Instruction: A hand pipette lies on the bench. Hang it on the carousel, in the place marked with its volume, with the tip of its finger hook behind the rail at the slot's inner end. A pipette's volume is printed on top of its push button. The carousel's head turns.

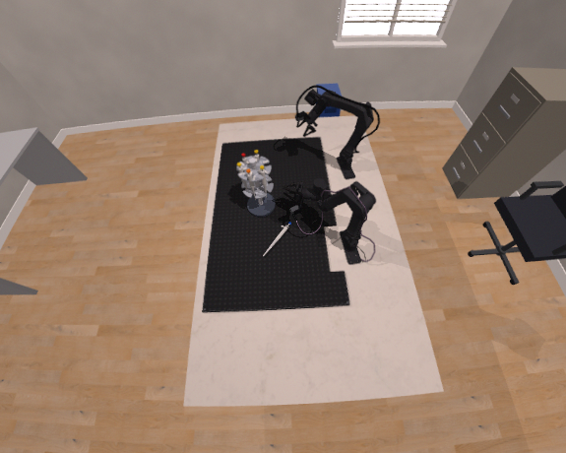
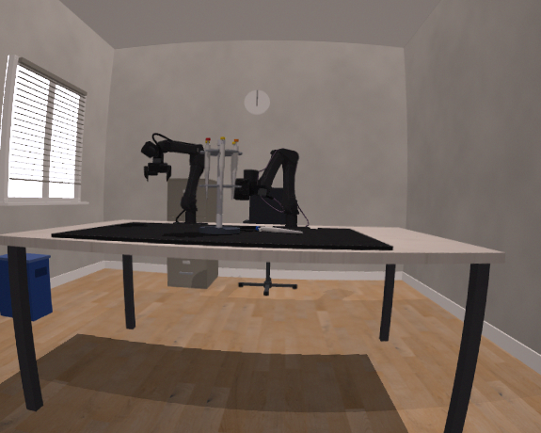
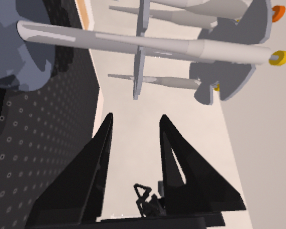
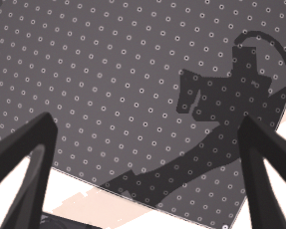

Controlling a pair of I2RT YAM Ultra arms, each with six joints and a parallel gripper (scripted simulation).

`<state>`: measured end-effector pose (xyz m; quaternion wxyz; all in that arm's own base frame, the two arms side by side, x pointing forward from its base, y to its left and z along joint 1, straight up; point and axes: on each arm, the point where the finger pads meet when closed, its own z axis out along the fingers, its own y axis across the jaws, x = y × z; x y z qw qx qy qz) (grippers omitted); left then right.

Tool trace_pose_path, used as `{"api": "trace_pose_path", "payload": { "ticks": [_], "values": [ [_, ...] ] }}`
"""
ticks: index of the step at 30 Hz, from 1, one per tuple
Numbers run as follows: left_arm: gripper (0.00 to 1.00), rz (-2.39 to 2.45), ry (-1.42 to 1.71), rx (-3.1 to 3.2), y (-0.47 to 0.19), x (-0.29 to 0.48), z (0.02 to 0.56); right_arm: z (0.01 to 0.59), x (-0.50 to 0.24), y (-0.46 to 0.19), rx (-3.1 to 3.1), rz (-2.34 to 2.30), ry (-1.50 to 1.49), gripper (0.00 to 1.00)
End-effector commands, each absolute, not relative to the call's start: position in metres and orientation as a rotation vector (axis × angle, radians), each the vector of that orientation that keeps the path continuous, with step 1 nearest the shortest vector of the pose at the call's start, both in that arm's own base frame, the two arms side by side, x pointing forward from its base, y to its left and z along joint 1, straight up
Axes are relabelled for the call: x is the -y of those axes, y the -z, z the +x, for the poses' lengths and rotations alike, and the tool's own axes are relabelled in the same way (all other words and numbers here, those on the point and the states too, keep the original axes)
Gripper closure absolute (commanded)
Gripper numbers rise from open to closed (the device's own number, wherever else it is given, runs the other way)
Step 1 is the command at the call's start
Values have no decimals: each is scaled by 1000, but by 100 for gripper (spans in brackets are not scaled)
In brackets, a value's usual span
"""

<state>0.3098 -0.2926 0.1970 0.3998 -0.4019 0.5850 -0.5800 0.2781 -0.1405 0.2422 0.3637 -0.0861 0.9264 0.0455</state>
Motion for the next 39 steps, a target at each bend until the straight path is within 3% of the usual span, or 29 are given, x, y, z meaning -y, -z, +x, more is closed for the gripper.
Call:
{"api": "trace_pose_path", "payload": {
  "ticks": [1,39],
  "values": [
    [51,-1002,1514,-1446,-217,299,311,282,144,-253,-2339,-238,-88,0],
    [51,-1001,1512,-1449,-220,300,310,282,144,-253,-2339,-238,-88,0]
  ]
}}
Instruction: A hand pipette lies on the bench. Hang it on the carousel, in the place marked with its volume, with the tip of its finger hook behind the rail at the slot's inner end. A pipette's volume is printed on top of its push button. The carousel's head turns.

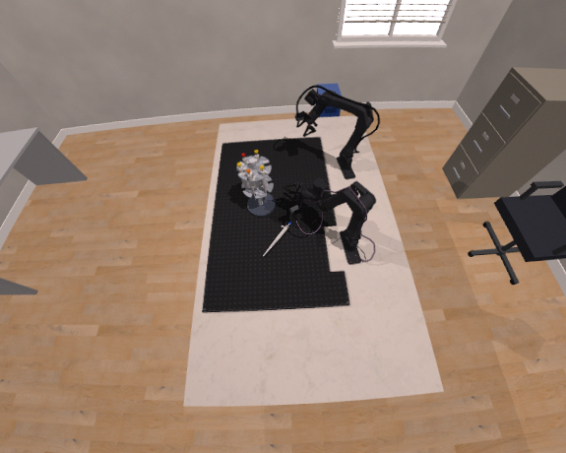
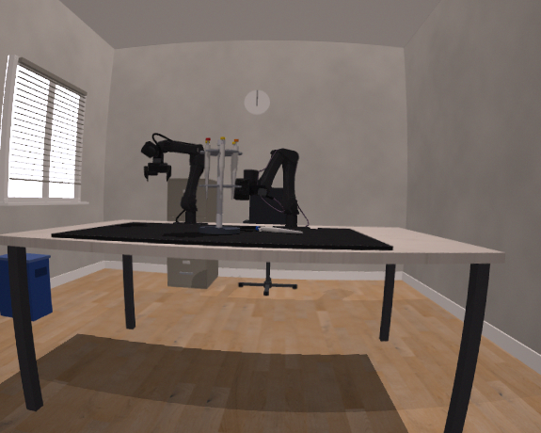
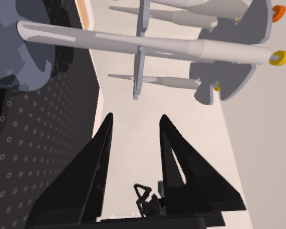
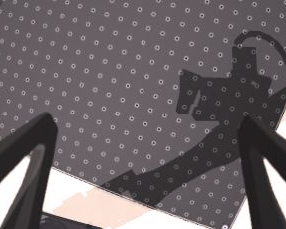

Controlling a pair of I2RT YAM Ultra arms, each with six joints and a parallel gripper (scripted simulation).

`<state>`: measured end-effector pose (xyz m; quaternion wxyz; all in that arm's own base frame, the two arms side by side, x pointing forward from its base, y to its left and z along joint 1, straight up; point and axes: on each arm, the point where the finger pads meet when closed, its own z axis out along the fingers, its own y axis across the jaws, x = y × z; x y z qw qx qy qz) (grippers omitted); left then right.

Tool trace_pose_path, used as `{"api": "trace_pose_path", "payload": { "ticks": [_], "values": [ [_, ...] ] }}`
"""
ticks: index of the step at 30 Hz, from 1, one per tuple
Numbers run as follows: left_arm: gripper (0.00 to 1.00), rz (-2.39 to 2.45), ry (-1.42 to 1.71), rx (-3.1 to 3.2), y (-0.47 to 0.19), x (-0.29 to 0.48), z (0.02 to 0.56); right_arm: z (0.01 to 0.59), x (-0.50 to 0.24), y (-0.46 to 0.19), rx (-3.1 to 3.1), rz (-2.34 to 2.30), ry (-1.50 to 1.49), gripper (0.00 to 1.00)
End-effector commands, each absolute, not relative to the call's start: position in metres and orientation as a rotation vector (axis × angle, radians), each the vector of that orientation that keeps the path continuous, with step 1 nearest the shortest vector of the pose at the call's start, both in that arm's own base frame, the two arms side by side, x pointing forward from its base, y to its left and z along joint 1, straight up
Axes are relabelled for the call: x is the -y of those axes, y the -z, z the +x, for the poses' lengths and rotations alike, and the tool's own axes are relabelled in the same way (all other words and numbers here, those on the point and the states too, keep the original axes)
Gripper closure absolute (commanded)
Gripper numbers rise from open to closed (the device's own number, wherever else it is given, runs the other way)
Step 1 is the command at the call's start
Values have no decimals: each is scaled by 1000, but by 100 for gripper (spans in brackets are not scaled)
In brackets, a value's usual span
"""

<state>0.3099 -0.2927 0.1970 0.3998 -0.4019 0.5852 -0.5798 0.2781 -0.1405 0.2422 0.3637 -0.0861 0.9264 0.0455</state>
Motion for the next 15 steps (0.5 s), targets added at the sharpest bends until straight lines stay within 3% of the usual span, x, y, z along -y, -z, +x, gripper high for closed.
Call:
{"api": "trace_pose_path", "payload": {
  "ticks": [1,15],
  "values": [
    [51,-1001,1512,-1449,-221,300,310,282,144,-253,-2339,-238,-88,0],
    [51,-1012,1487,-1464,-209,296,311,282,144,-253,-2339,-238,-88,0]
  ]
}}
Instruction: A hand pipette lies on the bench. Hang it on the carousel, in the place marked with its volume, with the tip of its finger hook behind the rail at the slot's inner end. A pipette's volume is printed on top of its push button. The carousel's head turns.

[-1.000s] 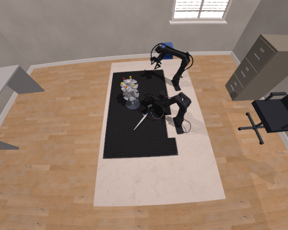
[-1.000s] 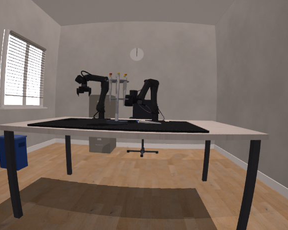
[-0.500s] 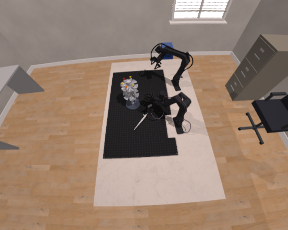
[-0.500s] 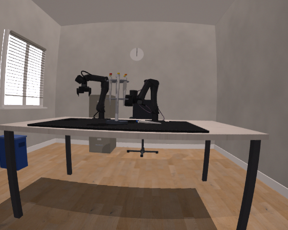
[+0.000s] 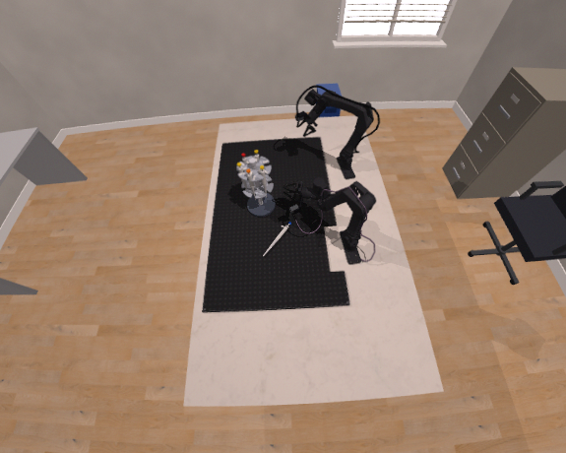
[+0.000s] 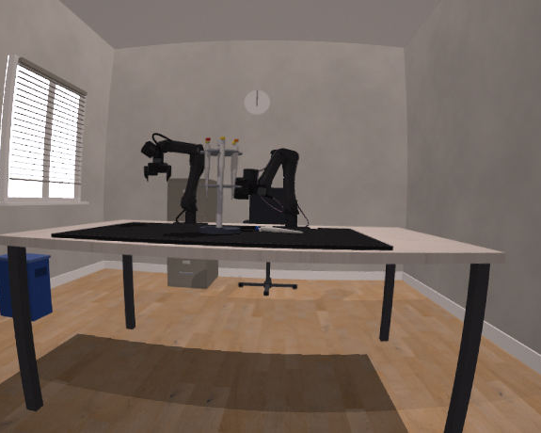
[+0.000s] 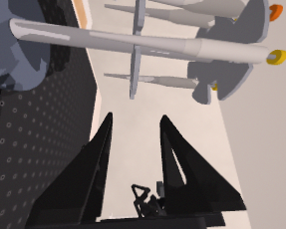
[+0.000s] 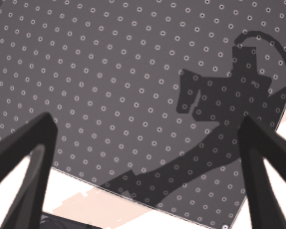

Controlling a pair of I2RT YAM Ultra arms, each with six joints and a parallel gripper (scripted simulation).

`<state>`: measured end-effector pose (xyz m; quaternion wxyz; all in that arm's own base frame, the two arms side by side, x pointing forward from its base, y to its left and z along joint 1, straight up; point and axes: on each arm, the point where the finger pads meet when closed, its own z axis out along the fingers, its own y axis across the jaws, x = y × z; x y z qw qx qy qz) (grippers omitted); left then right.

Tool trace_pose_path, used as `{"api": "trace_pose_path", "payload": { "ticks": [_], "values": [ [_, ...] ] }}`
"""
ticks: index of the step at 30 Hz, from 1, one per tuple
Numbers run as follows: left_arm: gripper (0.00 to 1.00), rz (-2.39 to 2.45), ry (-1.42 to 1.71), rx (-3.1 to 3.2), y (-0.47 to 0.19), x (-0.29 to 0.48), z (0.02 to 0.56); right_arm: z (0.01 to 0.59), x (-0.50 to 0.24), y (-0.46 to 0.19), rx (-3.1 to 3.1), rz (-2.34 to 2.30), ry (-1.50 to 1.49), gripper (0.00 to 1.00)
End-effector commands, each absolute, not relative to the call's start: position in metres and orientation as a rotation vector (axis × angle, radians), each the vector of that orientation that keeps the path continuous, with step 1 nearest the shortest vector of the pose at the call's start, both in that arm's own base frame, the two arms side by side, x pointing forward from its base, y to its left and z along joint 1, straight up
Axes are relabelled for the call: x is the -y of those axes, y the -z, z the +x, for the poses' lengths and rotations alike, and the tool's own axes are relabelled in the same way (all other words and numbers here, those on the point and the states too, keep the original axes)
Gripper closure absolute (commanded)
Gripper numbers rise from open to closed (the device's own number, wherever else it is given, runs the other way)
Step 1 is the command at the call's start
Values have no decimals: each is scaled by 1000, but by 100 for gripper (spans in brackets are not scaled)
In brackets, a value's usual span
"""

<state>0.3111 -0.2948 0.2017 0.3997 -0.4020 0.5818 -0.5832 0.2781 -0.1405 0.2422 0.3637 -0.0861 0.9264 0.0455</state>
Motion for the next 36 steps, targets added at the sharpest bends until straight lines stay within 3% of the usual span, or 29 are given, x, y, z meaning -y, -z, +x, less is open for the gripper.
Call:
{"api": "trace_pose_path", "payload": {
  "ticks": [1,36],
  "values": [
    [51,-1012,1487,-1464,-209,296,311,282,144,-253,-2339,-238,-88,0],
    [51,-1006,1472,-1473,-207,313,354,282,144,-253,-2339,-238,-88,0]
  ]
}}
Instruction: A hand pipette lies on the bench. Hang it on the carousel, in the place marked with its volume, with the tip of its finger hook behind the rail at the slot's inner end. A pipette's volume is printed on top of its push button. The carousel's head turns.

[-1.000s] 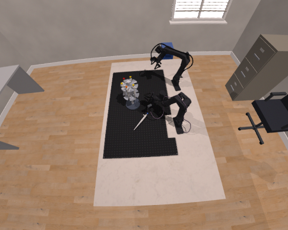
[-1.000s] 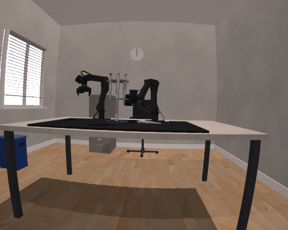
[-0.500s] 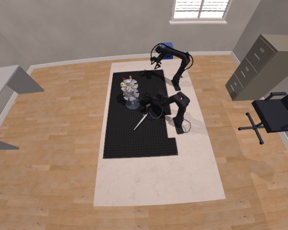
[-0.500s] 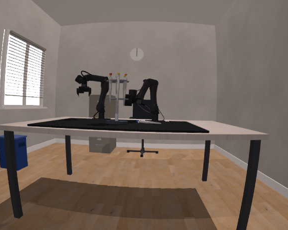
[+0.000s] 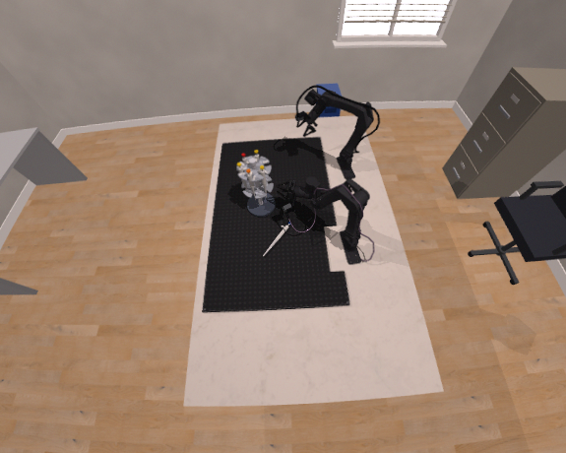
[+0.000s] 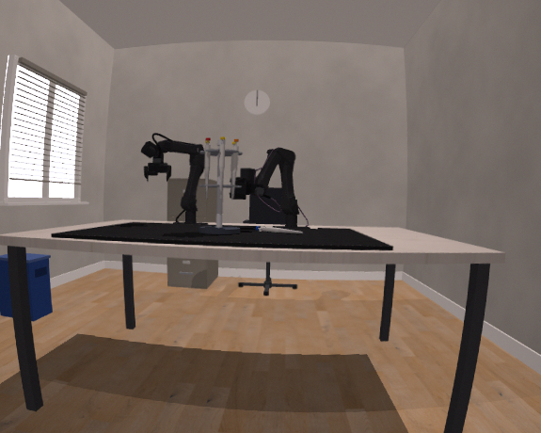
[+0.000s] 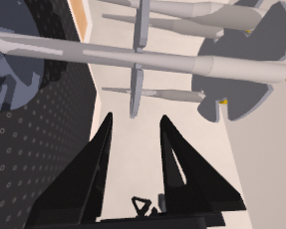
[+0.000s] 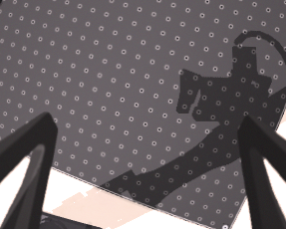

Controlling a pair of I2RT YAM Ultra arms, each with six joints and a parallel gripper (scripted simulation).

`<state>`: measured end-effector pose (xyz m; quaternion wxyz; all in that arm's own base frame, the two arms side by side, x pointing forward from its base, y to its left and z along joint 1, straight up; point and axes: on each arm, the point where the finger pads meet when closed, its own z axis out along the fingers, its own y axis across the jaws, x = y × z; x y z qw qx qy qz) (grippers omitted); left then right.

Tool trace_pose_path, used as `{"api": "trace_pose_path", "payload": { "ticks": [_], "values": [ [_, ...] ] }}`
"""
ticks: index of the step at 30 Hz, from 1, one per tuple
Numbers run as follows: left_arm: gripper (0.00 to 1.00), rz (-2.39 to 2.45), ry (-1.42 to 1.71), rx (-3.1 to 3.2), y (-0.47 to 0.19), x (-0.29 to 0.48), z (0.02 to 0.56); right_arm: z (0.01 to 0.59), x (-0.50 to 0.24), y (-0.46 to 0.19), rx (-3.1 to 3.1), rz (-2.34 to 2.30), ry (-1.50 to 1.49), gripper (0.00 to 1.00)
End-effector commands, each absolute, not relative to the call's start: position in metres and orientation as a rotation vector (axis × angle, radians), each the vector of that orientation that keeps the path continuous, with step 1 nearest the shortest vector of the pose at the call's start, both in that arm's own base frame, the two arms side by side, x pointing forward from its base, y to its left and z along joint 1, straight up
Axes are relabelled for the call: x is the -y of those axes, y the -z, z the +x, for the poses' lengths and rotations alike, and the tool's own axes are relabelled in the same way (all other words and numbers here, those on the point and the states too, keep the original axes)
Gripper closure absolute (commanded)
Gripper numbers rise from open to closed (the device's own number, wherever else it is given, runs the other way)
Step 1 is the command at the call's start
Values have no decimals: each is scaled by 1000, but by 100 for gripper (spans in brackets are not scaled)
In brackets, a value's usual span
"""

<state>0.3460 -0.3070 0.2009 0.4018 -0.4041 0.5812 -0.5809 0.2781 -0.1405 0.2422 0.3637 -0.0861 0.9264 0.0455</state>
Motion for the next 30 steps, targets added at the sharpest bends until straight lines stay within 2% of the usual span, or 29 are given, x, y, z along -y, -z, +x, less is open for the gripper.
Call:
{"api": "trace_pose_path", "payload": {
  "ticks": [1,20,22,30],
  "values": [
    [51,-1006,1472,-1473,-207,313,355,282,144,-253,-2339,-238,-88,0],
    [51,-1006,1473,-1472,-207,323,382,282,144,-253,-2339,-238,-88,0],
    [51,-998,1506,-1448,-222,323,378,282,144,-253,-2339,-238,-88,0],
    [51,-1010,1488,-1462,-210,321,376,282,144,-253,-2339,-238,-88,0]
  ]
}}
